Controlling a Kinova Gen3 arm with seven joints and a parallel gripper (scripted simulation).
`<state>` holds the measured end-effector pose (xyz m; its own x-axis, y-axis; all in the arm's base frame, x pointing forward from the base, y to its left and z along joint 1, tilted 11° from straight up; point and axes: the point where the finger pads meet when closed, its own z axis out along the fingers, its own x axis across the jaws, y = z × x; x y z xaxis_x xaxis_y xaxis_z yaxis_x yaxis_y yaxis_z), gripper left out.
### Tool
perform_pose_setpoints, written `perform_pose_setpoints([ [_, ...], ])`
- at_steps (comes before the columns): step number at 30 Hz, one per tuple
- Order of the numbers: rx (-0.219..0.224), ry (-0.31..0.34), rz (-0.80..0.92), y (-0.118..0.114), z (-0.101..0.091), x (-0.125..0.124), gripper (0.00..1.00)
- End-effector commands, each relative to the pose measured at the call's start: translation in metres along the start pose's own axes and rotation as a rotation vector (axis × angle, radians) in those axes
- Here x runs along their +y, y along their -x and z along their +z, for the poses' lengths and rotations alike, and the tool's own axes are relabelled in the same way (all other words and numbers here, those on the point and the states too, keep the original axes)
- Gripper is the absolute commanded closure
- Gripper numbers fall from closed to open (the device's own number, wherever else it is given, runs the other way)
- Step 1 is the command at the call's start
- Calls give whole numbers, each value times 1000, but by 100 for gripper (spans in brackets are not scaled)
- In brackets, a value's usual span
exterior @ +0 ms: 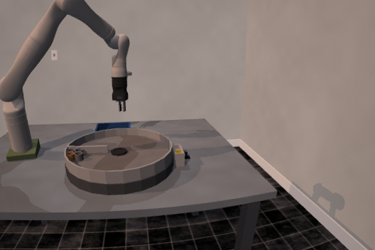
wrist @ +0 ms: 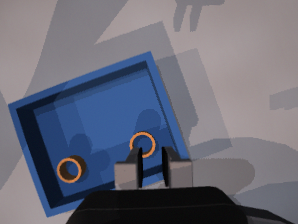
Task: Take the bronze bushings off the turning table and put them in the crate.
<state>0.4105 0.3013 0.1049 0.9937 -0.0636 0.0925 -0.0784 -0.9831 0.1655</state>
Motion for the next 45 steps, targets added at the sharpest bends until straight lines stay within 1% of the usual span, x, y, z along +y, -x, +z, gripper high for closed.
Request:
perform_pose_setpoints([
  [1,2,-2,0,0,-1,0,58],
  [11,2,-2,0,0,-1,0,58],
  [12,2,-2,26,2,-1,11,60],
  [16,2,-2,131,10,1,58,60],
  [28,2,-2,131,10,1,58,60],
  [33,1,-1,261,21,4,117,60],
  [45,1,-1,261,21,4,117,60],
])
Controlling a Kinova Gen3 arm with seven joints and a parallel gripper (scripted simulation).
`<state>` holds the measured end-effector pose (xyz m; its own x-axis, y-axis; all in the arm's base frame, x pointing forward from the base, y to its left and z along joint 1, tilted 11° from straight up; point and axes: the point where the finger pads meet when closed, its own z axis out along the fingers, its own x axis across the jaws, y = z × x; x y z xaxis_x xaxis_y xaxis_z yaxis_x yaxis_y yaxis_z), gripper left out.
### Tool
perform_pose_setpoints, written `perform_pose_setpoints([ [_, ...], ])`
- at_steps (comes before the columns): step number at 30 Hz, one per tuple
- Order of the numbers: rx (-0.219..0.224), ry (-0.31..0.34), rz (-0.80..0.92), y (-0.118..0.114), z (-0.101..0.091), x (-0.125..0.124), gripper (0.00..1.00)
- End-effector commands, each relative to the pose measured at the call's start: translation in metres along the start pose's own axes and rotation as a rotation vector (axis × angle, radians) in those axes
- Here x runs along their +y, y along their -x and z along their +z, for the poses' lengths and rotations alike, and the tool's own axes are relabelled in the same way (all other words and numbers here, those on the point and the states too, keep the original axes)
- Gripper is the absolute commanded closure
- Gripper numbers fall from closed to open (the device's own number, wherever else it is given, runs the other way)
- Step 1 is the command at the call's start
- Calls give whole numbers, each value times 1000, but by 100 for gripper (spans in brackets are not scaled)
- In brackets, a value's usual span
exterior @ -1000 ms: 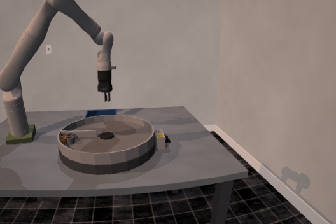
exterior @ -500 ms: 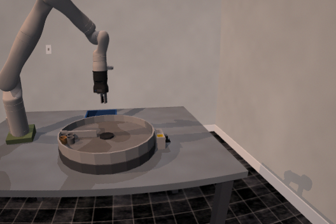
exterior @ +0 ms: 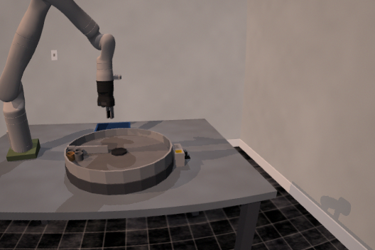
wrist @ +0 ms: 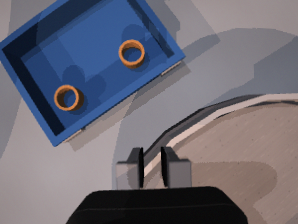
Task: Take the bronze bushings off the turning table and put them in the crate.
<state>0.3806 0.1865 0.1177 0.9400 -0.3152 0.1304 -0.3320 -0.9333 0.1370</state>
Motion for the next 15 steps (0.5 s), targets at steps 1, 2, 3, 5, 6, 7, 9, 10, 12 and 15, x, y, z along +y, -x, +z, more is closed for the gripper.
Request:
perform_pose_setpoints([
  [1,1,-1,26,-1,0,11,60],
  [2,1,-2,52,-2,0,23,60],
  [3,1,-2,79,-3,0,35,60],
  [5,1,-2,131,-6,1,59,60],
  [6,1,-2,131,-6,1,59,60],
  [7,1,-2,131,-6,1,59,60],
  [9,1,-2,131,-6,1,59,60],
  [10,1,-2,131,-6,1,59,60],
  [12,1,-2,131,-6,1,59,60],
  [15,1,-2,131,-6,1,59,60],
])
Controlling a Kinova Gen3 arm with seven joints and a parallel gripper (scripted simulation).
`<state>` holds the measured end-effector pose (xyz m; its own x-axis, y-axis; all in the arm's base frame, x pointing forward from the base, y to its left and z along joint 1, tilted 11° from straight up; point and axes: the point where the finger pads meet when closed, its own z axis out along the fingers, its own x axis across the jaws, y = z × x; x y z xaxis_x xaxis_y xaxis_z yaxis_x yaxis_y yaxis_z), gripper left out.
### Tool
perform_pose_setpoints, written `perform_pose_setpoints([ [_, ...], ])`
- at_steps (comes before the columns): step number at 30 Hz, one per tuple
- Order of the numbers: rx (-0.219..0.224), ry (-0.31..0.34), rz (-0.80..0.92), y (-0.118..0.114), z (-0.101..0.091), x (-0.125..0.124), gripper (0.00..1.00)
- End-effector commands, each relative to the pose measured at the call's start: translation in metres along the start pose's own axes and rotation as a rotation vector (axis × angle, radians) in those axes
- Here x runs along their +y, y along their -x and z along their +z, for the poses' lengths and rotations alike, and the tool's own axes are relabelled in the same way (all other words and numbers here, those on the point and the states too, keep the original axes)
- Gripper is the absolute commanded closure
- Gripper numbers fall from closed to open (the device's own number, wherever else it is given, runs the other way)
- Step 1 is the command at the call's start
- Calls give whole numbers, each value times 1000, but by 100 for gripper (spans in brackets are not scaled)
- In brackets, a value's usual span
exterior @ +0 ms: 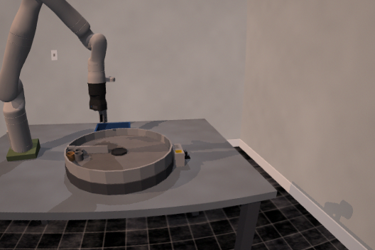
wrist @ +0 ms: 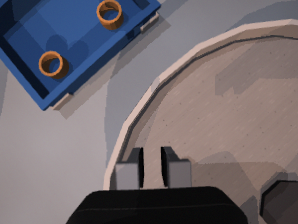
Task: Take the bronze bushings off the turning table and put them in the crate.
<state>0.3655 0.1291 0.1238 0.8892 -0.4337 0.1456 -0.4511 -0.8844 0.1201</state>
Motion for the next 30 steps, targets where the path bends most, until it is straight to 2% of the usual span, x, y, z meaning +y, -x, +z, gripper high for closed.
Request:
perform_pose_setpoints([
  [1,3,-3,1,-1,-1,0,60],
  [2,3,-3,1,-1,-1,0,60],
  [7,2,-2,131,-13,1,58,60],
  [19,2,-2,131,-13,1,58,60],
  [24,1,-2,262,-26,3,116,60],
  [30,1,-2,262,-26,3,116,60],
])
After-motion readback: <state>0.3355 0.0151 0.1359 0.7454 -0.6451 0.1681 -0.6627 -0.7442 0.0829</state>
